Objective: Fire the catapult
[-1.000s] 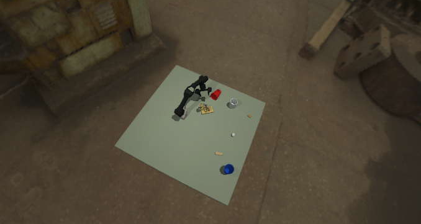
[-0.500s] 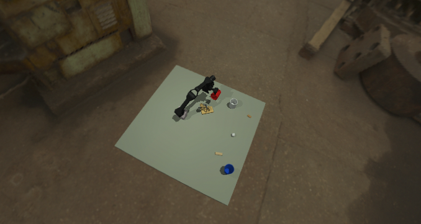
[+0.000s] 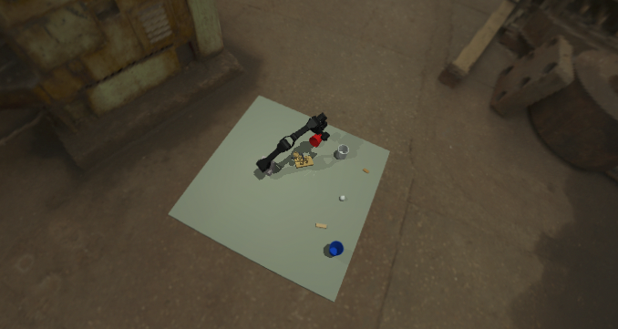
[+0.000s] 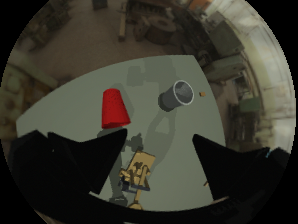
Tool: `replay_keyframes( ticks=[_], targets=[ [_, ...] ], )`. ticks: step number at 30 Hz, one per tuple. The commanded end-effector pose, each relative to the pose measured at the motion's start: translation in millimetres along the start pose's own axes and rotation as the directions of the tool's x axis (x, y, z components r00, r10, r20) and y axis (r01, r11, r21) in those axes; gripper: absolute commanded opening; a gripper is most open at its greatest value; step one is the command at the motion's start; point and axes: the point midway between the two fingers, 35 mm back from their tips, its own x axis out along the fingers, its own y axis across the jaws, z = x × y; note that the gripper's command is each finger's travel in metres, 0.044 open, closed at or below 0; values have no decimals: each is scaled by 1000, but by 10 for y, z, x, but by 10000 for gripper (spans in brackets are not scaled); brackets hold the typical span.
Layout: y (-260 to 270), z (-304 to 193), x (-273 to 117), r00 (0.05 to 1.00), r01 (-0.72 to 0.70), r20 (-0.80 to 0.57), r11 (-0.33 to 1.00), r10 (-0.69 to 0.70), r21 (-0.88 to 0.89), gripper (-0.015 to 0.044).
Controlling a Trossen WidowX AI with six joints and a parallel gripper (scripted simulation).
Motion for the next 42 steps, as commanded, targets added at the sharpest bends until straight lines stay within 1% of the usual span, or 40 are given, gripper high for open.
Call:
replay_keyframes(
  ticks=[1,11,14,42],
  targets=[
    [-334,155,-20,998,9,63,986,-20,165,440],
    [-1023,341,-23,984,-11,161,882,-74,471,440],
    [-1194,364,-25,979,-20,180,844,-91,536,440],
    [-1186,348,4,981,-24,175,846,-83,533,440]
  ],
)
